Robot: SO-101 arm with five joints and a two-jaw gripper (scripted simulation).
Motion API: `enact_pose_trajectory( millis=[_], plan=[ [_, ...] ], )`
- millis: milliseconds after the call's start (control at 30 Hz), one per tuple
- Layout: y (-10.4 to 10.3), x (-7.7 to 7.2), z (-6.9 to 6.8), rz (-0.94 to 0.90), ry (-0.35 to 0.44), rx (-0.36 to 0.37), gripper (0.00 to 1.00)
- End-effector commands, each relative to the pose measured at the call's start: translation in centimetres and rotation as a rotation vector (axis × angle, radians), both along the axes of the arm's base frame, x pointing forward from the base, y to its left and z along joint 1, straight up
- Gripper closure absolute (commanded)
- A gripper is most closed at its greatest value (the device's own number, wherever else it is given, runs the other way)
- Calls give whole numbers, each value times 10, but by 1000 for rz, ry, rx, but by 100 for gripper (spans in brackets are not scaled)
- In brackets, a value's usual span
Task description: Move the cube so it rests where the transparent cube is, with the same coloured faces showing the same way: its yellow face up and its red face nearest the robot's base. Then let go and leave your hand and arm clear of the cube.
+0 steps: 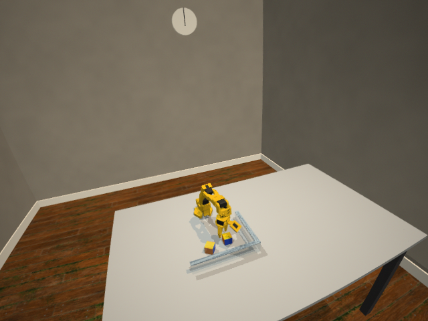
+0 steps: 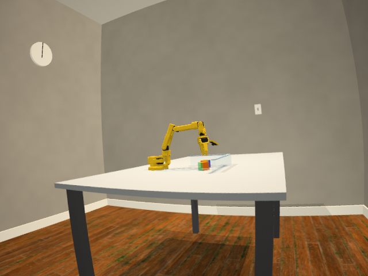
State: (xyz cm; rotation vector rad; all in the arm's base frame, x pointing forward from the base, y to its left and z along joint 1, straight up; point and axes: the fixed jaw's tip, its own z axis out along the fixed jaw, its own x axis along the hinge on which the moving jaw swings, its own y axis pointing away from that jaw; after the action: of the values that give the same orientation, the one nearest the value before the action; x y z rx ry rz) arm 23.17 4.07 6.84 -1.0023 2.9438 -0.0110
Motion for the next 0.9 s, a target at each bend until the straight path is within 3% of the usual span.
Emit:
enact_pose_trajectory(
  millis=[0, 867],
  plan=[
    [0, 10, 26, 1, -134, 20, 68],
    [0, 10, 26, 3, -134, 20, 65]
  ],
)
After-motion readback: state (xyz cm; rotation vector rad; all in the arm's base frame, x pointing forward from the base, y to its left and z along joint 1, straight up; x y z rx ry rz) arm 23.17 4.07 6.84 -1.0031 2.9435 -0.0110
